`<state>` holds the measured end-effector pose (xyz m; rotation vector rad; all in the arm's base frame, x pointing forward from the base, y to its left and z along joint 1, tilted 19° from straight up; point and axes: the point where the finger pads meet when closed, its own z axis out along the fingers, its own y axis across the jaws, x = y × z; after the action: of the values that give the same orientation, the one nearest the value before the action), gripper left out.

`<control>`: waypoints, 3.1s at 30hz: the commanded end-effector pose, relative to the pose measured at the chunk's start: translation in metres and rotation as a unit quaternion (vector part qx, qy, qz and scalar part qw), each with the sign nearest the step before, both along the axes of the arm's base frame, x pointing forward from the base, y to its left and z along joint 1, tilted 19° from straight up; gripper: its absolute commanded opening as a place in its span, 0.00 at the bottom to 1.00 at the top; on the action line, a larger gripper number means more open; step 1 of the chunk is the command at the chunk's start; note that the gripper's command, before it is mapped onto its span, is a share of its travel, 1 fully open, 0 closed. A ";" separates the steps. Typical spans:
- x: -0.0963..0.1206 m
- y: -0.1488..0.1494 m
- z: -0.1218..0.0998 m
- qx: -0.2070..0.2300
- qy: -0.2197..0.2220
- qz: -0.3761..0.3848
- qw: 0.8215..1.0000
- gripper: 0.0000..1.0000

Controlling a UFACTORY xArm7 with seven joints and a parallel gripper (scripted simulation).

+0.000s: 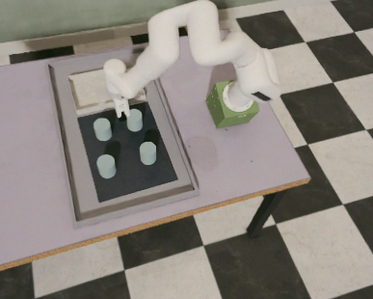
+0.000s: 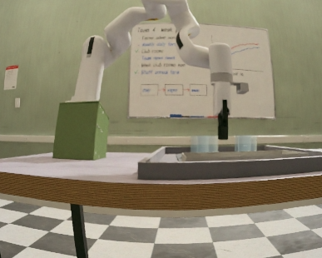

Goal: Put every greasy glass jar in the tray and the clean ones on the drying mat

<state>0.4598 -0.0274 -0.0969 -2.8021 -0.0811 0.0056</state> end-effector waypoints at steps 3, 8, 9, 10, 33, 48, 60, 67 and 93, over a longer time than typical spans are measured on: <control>0.001 -0.002 0.002 -0.001 -0.002 -0.001 1.000 0.00; 0.001 -0.002 0.003 -0.001 -0.002 -0.001 1.000 0.00; 0.000 -0.002 0.003 -0.001 -0.002 -0.001 1.000 0.00; 0.000 -0.002 0.003 -0.001 -0.002 -0.001 1.000 0.00; 0.023 0.001 -0.004 -0.001 -0.002 -0.001 1.000 0.00; 0.023 0.001 -0.004 -0.001 -0.002 -0.001 1.000 0.00; 0.023 0.001 -0.004 -0.001 -0.002 -0.001 1.000 0.00; 0.023 0.001 -0.004 -0.001 -0.002 -0.001 1.000 0.00; 0.023 0.001 -0.004 -0.001 -0.002 -0.001 1.000 0.00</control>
<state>0.4809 -0.0243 -0.1024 -2.8020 -0.0811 0.0059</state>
